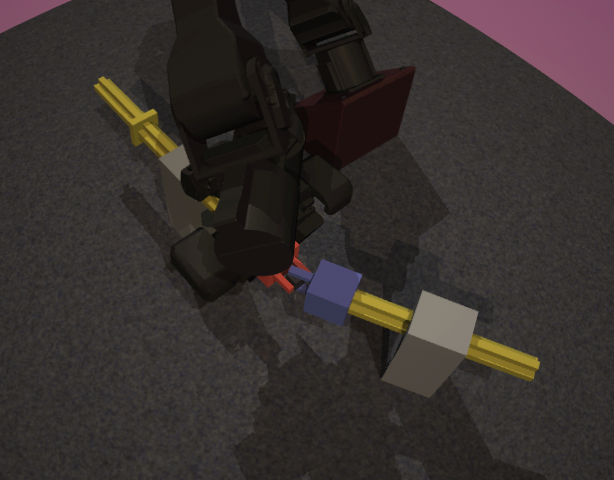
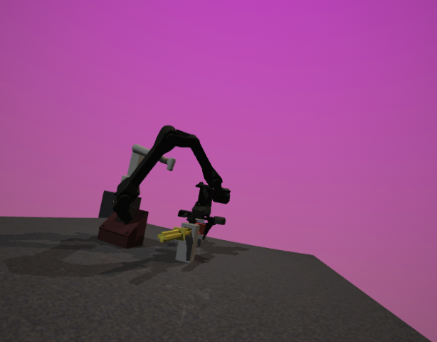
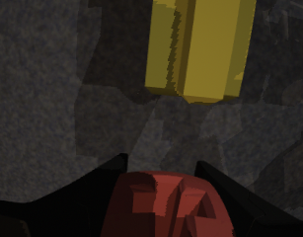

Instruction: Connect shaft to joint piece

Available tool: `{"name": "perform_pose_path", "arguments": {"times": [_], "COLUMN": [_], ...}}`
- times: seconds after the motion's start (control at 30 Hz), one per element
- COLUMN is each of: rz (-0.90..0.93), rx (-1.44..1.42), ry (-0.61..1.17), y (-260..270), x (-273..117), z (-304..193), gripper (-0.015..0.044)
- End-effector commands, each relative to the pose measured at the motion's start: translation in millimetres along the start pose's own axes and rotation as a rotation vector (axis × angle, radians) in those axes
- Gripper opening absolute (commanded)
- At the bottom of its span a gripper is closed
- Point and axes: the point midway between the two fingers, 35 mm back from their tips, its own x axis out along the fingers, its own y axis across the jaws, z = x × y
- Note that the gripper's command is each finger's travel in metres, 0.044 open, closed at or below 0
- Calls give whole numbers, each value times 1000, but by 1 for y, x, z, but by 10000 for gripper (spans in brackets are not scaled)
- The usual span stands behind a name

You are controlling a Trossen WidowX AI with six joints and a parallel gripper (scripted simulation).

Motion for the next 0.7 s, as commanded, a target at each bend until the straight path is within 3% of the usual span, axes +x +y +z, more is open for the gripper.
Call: {"name": "perform_pose_path", "arguments": {"times": [0.0, 0.1, 0.27, 0.37, 0.67], "rz": [0, 0, 0, 0, 0], "rx": [0, 0, 0, 0, 0], "ry": [-1, -1, -1, -1, -1], "y": [0, 0, 0, 0, 0], "x": [0, 0, 0, 0, 0], "z": [0, 0, 0, 0, 0], "gripper": [0, 0, 131, 147, 383]}}
